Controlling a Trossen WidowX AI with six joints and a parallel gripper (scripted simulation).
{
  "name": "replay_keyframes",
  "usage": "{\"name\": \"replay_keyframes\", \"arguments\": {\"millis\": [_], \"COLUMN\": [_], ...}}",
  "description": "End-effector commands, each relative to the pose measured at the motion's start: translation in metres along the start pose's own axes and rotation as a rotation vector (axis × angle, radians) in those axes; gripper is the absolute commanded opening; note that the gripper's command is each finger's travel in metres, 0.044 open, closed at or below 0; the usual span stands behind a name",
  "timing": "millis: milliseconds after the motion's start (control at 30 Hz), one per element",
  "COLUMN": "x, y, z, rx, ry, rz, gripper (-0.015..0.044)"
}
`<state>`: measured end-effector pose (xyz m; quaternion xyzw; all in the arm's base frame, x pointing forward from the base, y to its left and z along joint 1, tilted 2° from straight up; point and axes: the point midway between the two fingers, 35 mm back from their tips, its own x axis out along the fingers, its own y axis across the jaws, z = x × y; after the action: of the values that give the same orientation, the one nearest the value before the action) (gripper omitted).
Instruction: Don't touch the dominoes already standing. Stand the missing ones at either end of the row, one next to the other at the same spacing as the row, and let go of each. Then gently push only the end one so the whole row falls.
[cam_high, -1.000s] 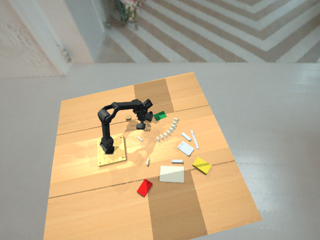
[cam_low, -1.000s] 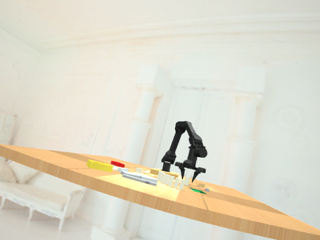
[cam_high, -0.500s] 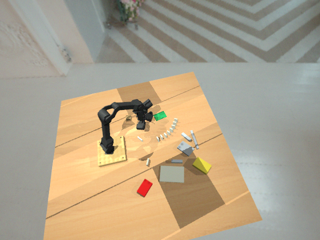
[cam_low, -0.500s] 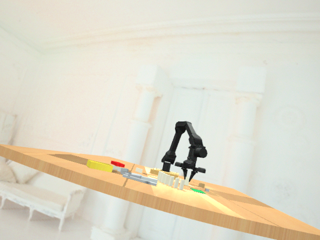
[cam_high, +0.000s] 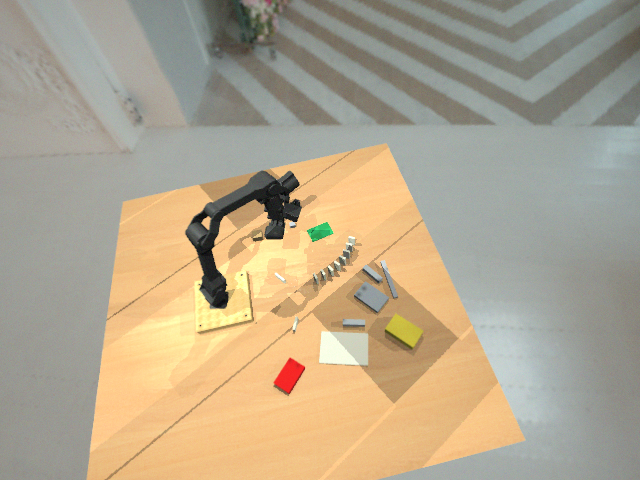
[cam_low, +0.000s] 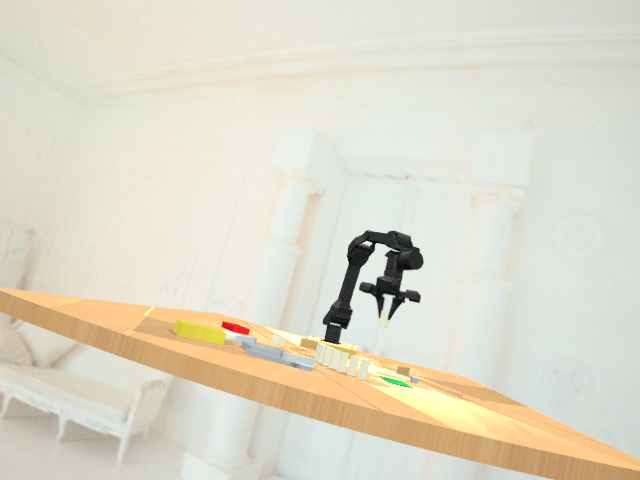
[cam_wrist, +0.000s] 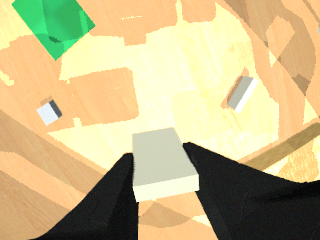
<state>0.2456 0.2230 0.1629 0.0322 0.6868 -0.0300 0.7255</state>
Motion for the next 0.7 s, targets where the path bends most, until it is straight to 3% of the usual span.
{"name": "replay_keyframes", "arguments": {"millis": [0,433,667], "x": [-0.003,-0.004,-0.004], "y": [-0.004,-0.14,-0.148], "z": [0.002,0.093,0.096], "rx": [-0.009,-0.538,-0.575], "ry": [0.012,0.014,0.015], "rz": [-0.013,-0.019,-0.02], "gripper": [0.0107,0.0107,0.0107]}}
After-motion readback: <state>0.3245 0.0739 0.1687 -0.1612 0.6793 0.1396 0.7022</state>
